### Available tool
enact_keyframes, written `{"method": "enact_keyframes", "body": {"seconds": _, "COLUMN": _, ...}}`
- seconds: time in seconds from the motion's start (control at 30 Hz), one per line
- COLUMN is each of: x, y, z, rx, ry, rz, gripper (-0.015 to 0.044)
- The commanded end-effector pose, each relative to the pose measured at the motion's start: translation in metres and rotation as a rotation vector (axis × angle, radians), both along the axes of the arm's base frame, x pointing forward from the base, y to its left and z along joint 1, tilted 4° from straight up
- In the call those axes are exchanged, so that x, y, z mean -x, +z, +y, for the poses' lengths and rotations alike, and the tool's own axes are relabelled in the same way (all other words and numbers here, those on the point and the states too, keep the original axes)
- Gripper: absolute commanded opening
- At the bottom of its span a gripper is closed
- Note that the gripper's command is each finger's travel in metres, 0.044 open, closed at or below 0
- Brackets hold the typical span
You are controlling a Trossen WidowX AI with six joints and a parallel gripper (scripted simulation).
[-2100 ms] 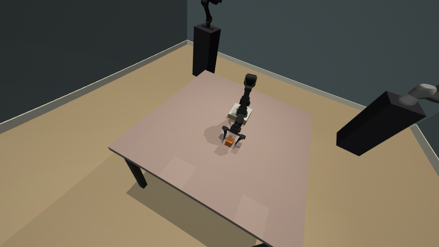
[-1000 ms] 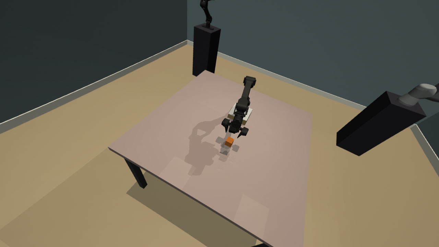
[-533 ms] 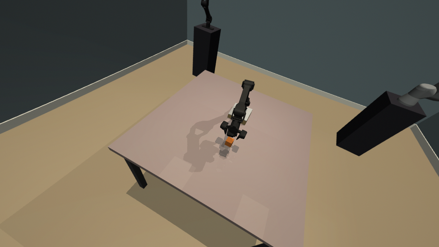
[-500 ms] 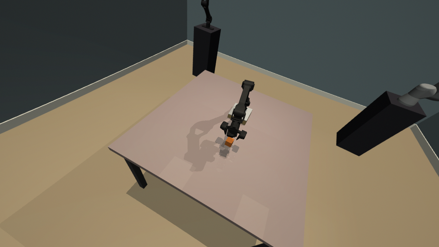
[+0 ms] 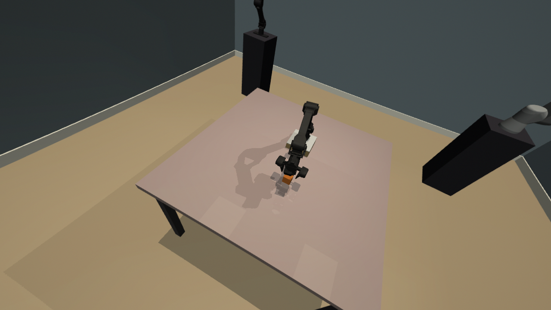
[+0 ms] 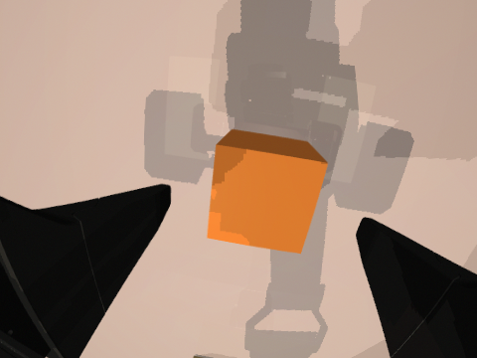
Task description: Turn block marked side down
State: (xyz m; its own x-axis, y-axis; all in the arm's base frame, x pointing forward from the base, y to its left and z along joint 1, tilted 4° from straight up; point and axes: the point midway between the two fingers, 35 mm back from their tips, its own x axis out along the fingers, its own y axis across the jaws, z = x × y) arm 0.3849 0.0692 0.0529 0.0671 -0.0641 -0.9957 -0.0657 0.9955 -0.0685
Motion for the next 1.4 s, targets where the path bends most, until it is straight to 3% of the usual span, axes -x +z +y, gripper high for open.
{"method": "enact_keyframes", "body": {"seconds": 0.0, "x": 0.0, "y": -0.008, "z": 0.0, "rx": -0.004, "ry": 0.005, "rz": 0.006, "gripper": 0.044}}
{"method": "enact_keyframes", "body": {"seconds": 0.47, "x": -0.001, "y": -0.028, "z": -0.001, "rx": -0.004, "ry": 0.005, "rz": 0.006, "gripper": 0.044}}
{"method": "enact_keyframes", "body": {"seconds": 0.7, "x": -0.001, "y": -0.028, "z": -0.001, "rx": -0.004, "ry": 0.005, "rz": 0.006, "gripper": 0.0256}}
{"method": "enact_keyframes", "body": {"seconds": 1.37, "x": -0.001, "y": -0.028, "z": -0.001, "rx": -0.004, "ry": 0.005, "rz": 0.006, "gripper": 0.0123}}
